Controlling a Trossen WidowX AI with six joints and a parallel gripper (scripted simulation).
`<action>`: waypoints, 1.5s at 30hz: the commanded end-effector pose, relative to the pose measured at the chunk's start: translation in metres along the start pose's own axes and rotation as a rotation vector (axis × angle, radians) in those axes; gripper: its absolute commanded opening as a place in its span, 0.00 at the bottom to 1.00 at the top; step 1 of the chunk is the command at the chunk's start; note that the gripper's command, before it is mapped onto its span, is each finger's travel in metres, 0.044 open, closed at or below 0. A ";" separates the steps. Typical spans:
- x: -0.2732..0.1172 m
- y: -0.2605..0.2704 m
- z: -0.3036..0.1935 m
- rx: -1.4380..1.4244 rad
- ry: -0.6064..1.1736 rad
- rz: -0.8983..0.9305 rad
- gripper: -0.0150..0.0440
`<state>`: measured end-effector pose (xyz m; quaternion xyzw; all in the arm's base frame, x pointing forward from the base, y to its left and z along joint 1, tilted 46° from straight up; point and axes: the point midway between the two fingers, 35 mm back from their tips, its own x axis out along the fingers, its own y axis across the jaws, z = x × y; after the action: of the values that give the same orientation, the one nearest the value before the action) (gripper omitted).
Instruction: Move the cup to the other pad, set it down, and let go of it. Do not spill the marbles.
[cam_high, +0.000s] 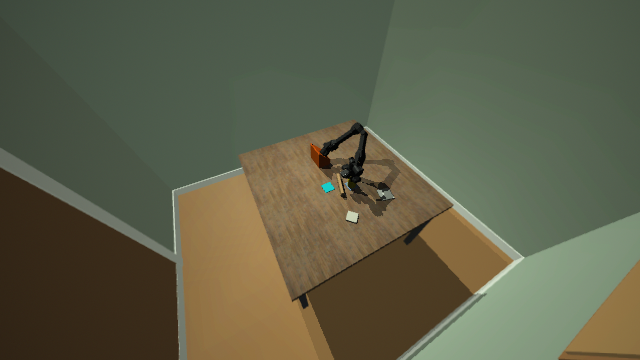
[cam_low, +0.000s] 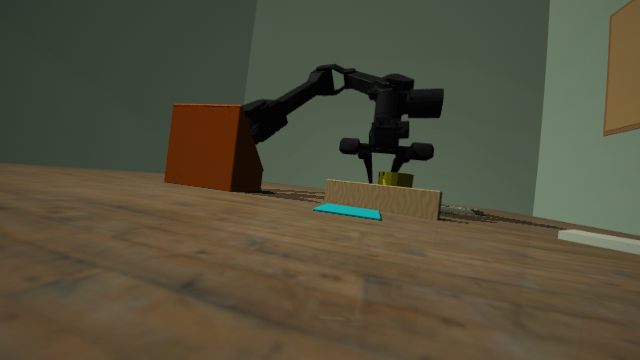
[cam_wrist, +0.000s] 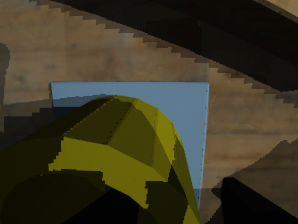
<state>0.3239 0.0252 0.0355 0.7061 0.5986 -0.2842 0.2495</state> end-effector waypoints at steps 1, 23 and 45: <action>0.000 0.000 0.000 0.000 0.000 0.000 0.53; 0.000 0.000 0.000 0.000 0.000 0.000 0.28; -0.068 -0.001 0.001 0.005 0.001 0.002 0.25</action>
<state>0.3161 -0.0140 0.0739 0.7064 0.5997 -0.2858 0.2443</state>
